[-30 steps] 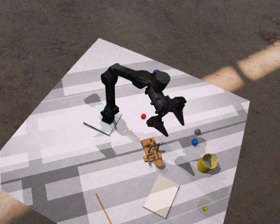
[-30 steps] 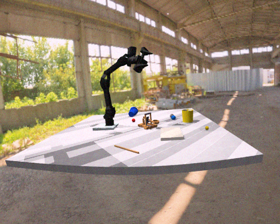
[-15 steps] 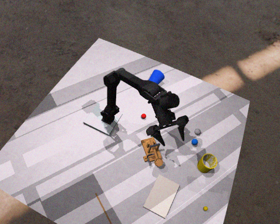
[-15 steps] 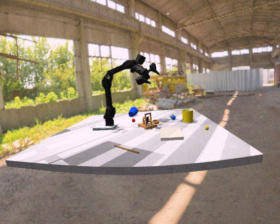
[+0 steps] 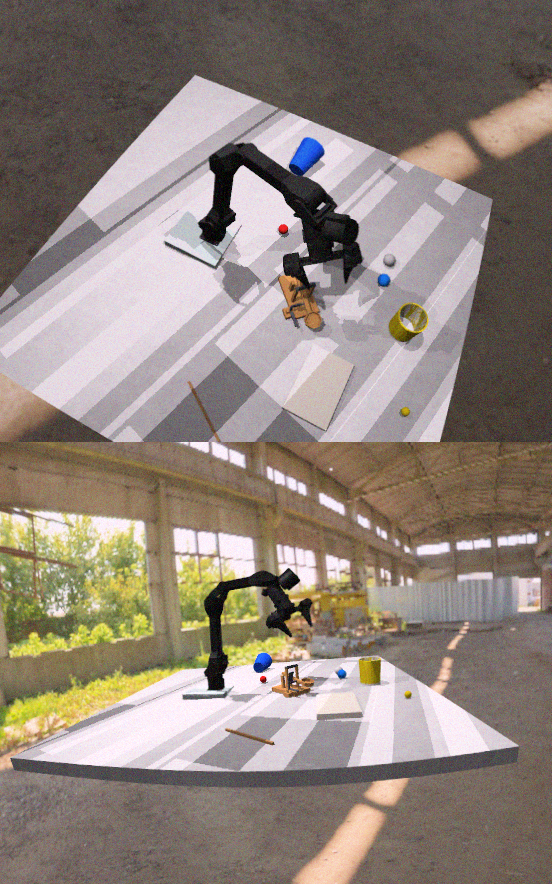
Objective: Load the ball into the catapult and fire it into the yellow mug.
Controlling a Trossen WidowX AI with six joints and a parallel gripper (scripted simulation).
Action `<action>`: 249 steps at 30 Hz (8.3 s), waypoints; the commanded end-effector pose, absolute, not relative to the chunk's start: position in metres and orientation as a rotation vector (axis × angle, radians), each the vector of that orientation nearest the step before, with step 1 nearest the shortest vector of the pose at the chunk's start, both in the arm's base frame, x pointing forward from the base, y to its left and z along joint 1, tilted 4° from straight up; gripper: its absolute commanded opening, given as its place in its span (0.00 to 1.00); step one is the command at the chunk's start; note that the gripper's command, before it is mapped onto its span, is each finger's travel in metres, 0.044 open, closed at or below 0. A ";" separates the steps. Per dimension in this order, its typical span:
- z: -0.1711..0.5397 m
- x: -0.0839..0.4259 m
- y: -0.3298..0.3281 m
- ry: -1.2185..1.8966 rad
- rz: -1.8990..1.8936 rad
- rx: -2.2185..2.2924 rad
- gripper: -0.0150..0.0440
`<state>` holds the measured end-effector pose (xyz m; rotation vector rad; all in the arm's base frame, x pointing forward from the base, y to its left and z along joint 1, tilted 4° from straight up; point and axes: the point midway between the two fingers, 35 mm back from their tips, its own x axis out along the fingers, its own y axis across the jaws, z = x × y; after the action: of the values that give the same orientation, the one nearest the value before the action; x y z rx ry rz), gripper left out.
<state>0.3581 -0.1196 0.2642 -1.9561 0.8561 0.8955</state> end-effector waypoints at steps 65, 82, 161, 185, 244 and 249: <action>0.065 0.305 -0.047 0.669 1.690 -1.741 1.00; 0.067 0.306 -0.048 0.667 1.691 -1.751 0.48; 0.074 0.333 0.015 1.130 1.194 -1.174 0.25; 0.173 0.327 0.009 1.132 1.194 -1.173 1.00; 0.073 0.334 0.017 1.123 1.185 -1.177 0.78; 0.073 0.334 0.017 1.123 1.185 -1.177 0.56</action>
<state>0.3333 0.0171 0.0724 -1.1768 1.1231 1.1851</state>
